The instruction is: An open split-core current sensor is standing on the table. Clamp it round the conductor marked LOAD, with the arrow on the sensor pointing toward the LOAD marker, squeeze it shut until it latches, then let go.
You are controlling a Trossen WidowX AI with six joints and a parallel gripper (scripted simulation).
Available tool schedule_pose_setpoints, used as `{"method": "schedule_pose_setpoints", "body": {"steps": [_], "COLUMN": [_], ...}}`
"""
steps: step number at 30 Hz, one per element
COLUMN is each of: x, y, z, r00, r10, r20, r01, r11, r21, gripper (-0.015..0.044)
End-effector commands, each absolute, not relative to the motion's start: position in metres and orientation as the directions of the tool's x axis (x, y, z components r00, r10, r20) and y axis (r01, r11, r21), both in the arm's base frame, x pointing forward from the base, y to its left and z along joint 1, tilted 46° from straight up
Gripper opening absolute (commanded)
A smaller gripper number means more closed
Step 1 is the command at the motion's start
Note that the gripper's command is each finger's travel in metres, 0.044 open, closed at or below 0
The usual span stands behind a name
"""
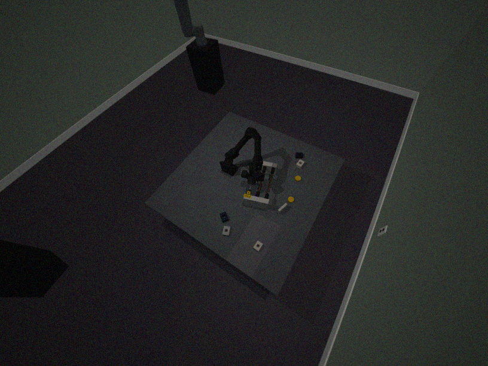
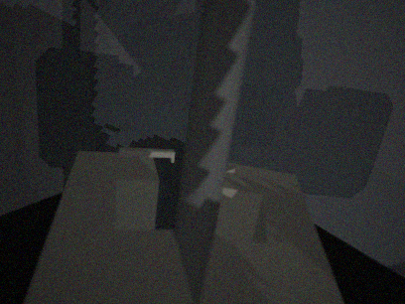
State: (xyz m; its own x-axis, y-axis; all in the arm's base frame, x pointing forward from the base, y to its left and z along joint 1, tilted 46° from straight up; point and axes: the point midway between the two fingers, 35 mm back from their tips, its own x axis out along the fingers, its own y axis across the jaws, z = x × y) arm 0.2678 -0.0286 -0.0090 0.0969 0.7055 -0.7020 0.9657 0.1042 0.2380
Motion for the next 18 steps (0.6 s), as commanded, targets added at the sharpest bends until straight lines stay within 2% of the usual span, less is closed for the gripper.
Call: {"method": "schedule_pose_setpoints", "body": {"steps": [1,2,13,18], "x": [0.2679,0.2679,0.2679,0.2679], "y": [-0.0291,-0.0291,-0.0291,-0.0291], "z": [-0.0087,-0.0087,-0.0087,-0.0087], "r00": [0.098,0.098,0.098,0.098], "r10": [0.705,0.705,0.705,0.705], "r20": [-0.703,-0.703,-0.703,-0.703], "r01": [0.965,0.965,0.965,0.965], "r11": [0.105,0.105,0.105,0.105], "r21": [0.239,0.239,0.239,0.239], "gripper": [0.0293,0.0287,0.0000,0.0000]}}
